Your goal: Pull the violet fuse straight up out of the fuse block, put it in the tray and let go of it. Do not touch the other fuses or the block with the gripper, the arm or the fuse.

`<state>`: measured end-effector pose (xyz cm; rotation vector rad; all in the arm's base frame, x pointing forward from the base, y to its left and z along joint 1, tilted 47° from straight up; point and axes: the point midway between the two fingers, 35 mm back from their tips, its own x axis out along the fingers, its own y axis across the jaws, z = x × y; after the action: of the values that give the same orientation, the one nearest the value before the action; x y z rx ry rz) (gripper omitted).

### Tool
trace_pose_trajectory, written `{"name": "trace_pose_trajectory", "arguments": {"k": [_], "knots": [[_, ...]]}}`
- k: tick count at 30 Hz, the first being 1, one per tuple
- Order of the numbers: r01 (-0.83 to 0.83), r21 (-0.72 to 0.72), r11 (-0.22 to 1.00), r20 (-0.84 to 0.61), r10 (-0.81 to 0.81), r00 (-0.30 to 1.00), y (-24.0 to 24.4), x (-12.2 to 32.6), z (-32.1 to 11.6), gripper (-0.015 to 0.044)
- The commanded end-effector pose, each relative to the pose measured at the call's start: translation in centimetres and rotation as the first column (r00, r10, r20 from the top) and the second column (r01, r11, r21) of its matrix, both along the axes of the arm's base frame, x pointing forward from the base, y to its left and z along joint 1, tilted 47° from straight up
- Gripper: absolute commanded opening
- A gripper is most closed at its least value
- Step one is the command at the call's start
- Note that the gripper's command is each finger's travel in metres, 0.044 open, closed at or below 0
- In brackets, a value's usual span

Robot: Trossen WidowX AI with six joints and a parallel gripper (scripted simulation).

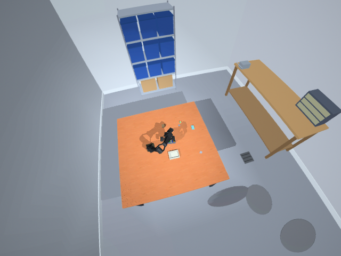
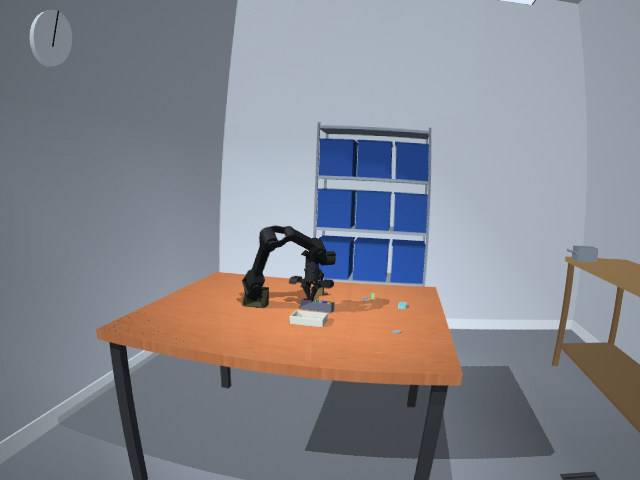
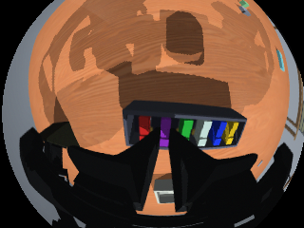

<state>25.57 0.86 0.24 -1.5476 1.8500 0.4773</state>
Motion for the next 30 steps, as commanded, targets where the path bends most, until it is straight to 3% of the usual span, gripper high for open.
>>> {"name": "trace_pose_trajectory", "arguments": {"k": [1, 30], "knots": [[0.001, 0.002, 1.000, 0.002, -0.001, 1.000, 0.2, 0.1, 0.2, 0.0000], [-0.001, 0.002, 1.000, 0.002, 0.001, 1.000, 1.3, 0.2, 1.1, 0.0000]]}}
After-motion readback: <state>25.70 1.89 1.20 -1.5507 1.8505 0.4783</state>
